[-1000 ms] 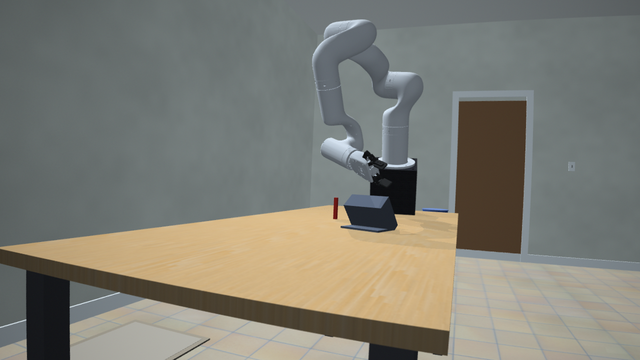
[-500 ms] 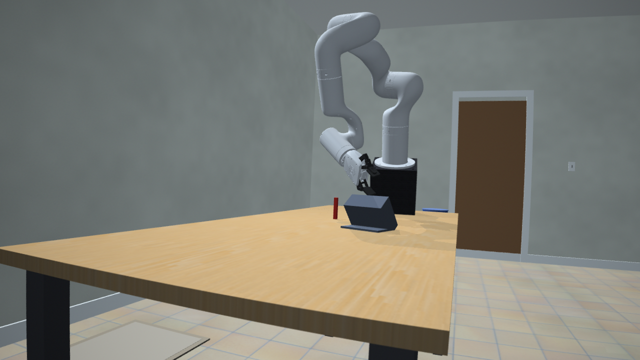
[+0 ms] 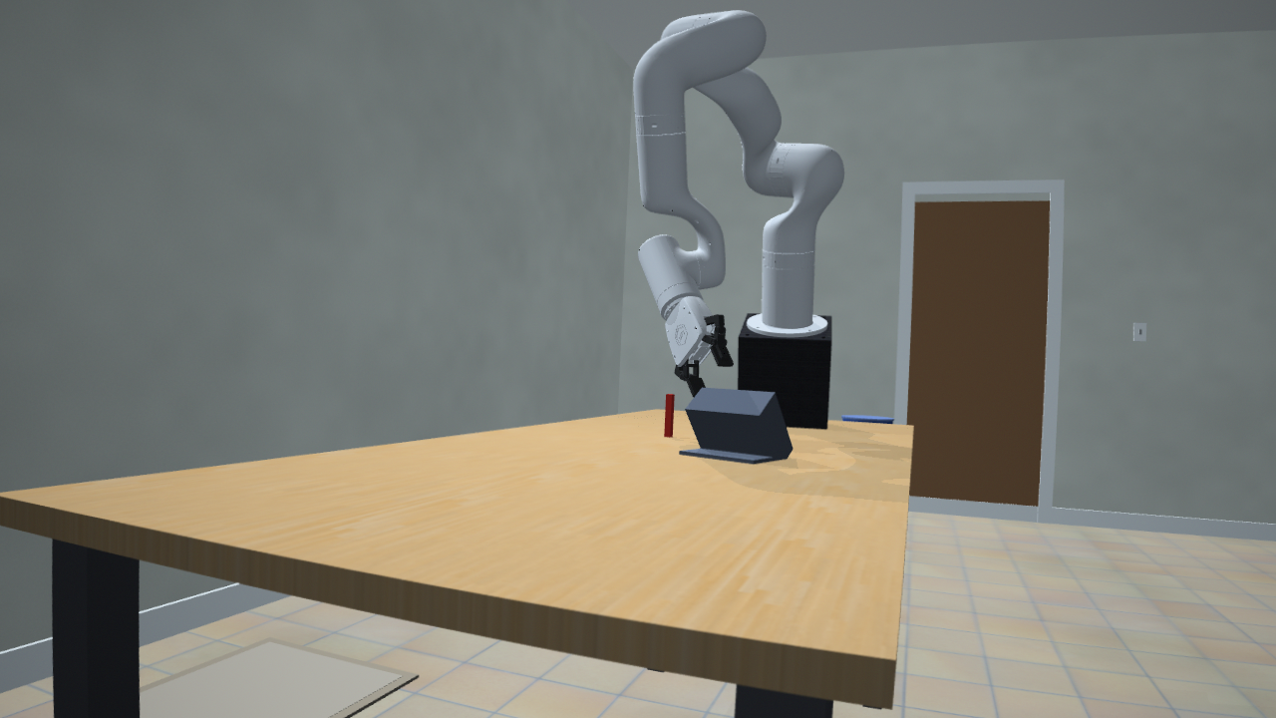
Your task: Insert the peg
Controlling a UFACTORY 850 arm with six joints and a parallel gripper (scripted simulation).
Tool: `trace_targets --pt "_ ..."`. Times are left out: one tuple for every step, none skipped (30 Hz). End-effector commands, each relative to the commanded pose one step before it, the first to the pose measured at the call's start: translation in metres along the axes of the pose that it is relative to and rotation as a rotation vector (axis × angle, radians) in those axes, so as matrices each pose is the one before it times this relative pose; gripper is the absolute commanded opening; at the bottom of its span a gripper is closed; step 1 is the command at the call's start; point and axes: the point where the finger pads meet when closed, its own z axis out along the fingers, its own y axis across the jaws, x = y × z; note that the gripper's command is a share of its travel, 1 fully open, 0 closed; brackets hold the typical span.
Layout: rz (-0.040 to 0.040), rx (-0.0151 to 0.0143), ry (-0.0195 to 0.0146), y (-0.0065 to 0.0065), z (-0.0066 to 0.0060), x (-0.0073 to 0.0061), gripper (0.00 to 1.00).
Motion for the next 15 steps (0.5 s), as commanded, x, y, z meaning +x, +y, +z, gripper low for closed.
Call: trace_targets --pt "-0.06293 0.06317 -0.02609 -0.00783 -0.00439 -0.01151 1.0" --pt "-0.01844 0.01964 -0.00655 -0.00276 -0.00128 -0.00309 1.0" --pt "-0.01815 0.01967 -0.00602 -0.00282 -0.00132 -0.003 1.0" --pt "-0.01787 0.01969 -0.00549 -0.00287 -0.00135 -0.00289 1.0" --pt "-0.01758 0.01969 -0.00496 -0.00292 -0.00139 -0.00279 1.0" --pt "-0.0173 0.01967 -0.00442 -0.00297 -0.00143 -0.00268 1.0" --pt "-0.01702 0.01963 -0.00388 -0.00301 -0.00147 -0.00257 1.0" --pt "-0.01675 0.01958 -0.00333 -0.00305 -0.0015 -0.00246 1.0" --pt "-0.01648 0.01951 -0.00279 -0.00309 -0.00154 -0.00235 1.0" --pt "-0.01621 0.01942 -0.00224 -0.00312 -0.00158 -0.00223 1.0" --pt "-0.01594 0.01932 -0.00169 -0.00315 -0.00161 -0.00211 1.0" --pt "-0.01568 0.01919 -0.00115 -0.00317 -0.00165 -0.00199 1.0" --pt "0.0 0.0 0.0 0.0 0.0 0.0 1.0" --pt "0.0 0.0 0.0 0.0 0.0 0.0 1.0" --pt "-0.01583 0.01903 0.00027 -0.00313 -0.00159 -0.00147 1.0"
